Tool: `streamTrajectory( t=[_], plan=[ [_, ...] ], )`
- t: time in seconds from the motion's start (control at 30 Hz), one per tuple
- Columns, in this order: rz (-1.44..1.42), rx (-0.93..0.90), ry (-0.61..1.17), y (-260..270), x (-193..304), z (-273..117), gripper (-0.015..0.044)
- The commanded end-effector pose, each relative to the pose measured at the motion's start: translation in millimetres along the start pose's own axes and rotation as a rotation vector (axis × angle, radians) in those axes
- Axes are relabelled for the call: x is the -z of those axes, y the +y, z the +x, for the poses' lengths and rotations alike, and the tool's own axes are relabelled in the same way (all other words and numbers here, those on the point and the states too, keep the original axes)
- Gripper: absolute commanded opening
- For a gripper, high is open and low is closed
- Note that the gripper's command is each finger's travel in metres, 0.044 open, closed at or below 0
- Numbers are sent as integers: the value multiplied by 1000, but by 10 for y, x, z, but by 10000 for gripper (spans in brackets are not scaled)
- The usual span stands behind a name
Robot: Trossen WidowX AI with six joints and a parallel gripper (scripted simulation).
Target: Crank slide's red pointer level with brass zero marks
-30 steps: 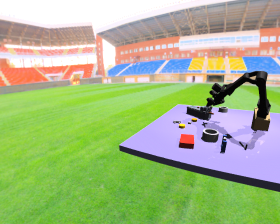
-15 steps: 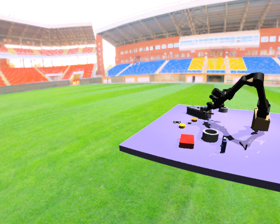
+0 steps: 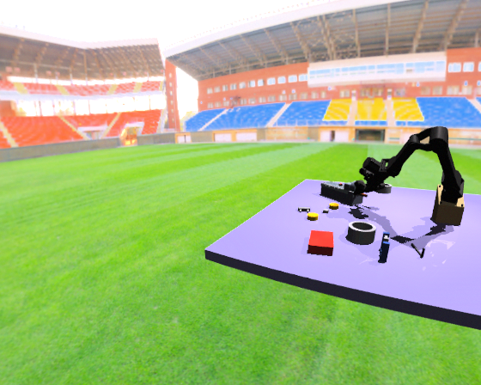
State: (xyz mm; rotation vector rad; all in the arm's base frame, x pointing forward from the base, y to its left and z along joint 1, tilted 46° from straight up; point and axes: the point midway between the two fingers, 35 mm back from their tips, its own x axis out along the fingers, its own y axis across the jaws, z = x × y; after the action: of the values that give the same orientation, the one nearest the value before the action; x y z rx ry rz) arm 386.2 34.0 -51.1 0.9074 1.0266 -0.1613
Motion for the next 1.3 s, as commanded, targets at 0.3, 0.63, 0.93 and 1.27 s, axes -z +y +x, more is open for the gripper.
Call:
streamTrajectory(
  t=[0.3, 0.63, 0.93, 1.27],
  plan=[
    [7, 9, 4, -34, 182, 154, 440],
    [7, 8, 3, -36, 213, 178, 282],
    [7, 8, 3, -36, 213, 178, 46],
    [7, 8, 4, -29, 216, 177, 0]
  ],
)
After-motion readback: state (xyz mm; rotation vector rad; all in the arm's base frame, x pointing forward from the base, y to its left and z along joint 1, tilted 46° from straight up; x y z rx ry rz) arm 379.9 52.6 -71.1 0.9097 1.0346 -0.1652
